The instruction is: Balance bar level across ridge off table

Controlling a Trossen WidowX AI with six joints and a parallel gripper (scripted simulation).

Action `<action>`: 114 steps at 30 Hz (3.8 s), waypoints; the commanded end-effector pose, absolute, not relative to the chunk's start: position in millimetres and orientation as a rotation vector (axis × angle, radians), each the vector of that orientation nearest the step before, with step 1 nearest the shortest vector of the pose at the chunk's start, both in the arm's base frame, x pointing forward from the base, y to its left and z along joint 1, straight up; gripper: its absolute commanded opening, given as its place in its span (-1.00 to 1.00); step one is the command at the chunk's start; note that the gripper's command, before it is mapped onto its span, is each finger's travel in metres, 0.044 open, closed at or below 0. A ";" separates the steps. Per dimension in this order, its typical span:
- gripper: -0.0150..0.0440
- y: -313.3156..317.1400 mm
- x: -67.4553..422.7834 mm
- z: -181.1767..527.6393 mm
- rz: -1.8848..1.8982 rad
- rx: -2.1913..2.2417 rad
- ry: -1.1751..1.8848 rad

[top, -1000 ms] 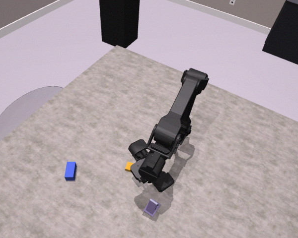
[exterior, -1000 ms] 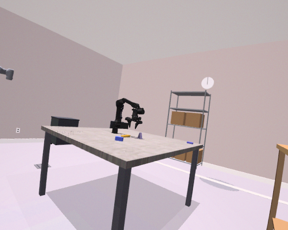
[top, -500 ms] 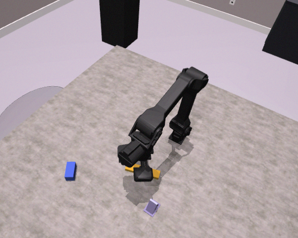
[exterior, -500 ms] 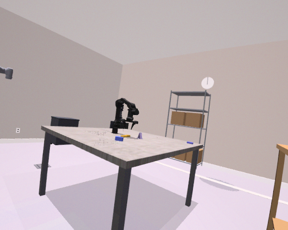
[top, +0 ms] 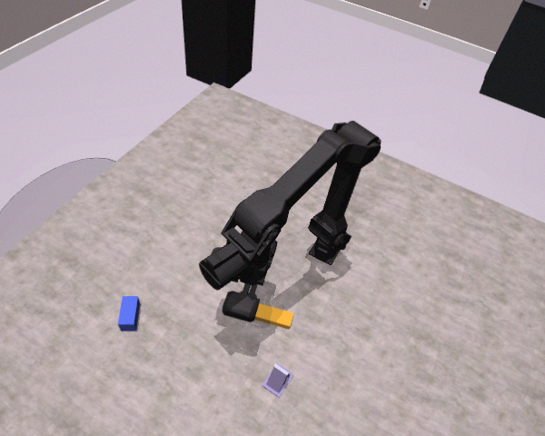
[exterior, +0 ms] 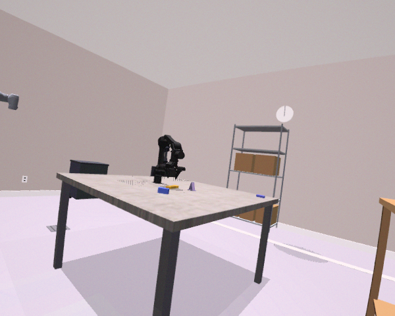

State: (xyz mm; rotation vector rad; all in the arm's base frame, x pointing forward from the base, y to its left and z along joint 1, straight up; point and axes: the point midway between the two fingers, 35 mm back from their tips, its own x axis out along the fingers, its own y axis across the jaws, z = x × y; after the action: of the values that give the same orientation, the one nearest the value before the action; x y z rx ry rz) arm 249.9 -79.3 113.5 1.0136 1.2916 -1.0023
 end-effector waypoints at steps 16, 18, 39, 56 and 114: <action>0.58 -79.2 249.5 63.0 -1.010 1.023 1.297; 0.58 -79.3 249.6 59.7 -1.010 1.023 1.297; 0.58 -79.2 249.5 45.8 -1.010 1.023 1.297; -0.47 -79.8 250.3 52.2 -1.009 1.017 1.299; -0.49 -53.8 287.6 166.9 -0.711 0.722 1.424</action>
State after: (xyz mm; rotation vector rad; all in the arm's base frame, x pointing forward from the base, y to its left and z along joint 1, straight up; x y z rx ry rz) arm 281.2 -58.9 165.2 0.7707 1.4062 -0.7614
